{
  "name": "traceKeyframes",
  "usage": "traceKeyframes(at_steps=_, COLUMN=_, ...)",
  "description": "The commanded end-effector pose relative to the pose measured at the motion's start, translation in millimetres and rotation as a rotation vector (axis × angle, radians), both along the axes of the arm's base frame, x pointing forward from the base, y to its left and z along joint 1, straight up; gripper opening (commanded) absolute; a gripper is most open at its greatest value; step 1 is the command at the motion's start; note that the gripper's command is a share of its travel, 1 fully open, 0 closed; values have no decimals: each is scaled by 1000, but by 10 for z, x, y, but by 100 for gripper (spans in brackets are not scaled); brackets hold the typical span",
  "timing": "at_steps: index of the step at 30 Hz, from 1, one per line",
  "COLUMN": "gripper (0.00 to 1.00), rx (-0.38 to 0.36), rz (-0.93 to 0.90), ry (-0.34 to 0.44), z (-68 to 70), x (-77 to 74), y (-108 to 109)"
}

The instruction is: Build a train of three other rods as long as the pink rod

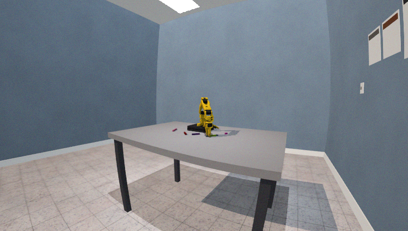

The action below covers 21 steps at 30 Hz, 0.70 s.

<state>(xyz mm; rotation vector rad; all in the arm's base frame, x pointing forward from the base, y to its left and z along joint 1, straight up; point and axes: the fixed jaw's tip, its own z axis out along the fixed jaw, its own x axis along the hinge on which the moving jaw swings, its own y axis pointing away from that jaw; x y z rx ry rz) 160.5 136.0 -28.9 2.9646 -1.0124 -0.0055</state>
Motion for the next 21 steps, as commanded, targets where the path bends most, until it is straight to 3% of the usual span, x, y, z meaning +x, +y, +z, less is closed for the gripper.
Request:
traceKeyframes(at_steps=1, gripper=17, rx=12, rz=0, ry=-12, z=47, x=8, y=8)
traceKeyframes(at_steps=21, gripper=17, rx=12, rz=0, ry=-12, z=219, x=6, y=7)
